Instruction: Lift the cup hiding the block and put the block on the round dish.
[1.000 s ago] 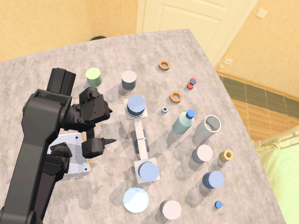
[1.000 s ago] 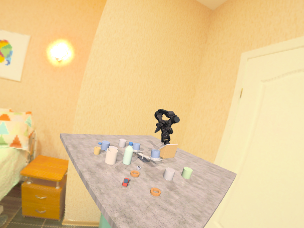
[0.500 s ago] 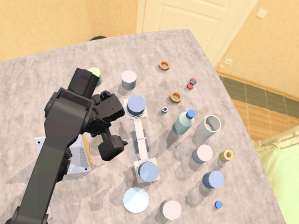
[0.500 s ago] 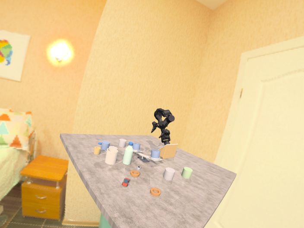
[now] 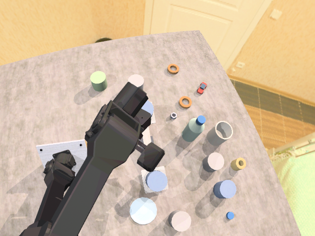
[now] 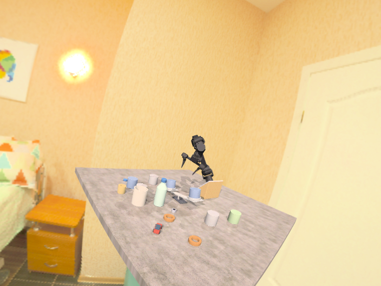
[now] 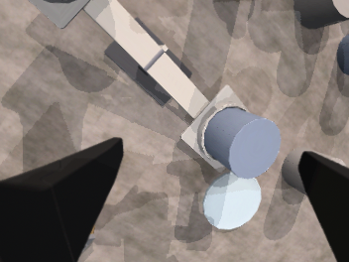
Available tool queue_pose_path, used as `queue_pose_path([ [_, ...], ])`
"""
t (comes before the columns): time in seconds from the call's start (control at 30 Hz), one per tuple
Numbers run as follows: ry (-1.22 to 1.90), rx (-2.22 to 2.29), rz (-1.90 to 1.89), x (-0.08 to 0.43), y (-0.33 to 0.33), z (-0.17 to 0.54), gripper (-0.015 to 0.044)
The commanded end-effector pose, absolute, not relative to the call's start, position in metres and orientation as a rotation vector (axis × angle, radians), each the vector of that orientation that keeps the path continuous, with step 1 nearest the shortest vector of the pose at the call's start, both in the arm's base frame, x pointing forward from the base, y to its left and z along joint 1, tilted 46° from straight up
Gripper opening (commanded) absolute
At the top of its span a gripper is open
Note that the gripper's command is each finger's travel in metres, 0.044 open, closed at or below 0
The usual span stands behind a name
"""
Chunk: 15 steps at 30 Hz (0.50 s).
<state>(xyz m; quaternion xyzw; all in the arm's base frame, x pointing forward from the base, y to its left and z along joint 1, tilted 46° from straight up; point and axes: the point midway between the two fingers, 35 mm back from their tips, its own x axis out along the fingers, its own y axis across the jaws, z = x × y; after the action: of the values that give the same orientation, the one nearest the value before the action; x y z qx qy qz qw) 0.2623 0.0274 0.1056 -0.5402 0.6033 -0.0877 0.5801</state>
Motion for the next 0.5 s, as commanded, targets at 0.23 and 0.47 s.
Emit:
queue_pose_path([
  [0.23,1.664,-1.443,0.08,0.283,-0.018,0.113,0.044],
  [0.47,1.786,-1.519,0.298,0.291,-0.05,0.117,0.044],
])
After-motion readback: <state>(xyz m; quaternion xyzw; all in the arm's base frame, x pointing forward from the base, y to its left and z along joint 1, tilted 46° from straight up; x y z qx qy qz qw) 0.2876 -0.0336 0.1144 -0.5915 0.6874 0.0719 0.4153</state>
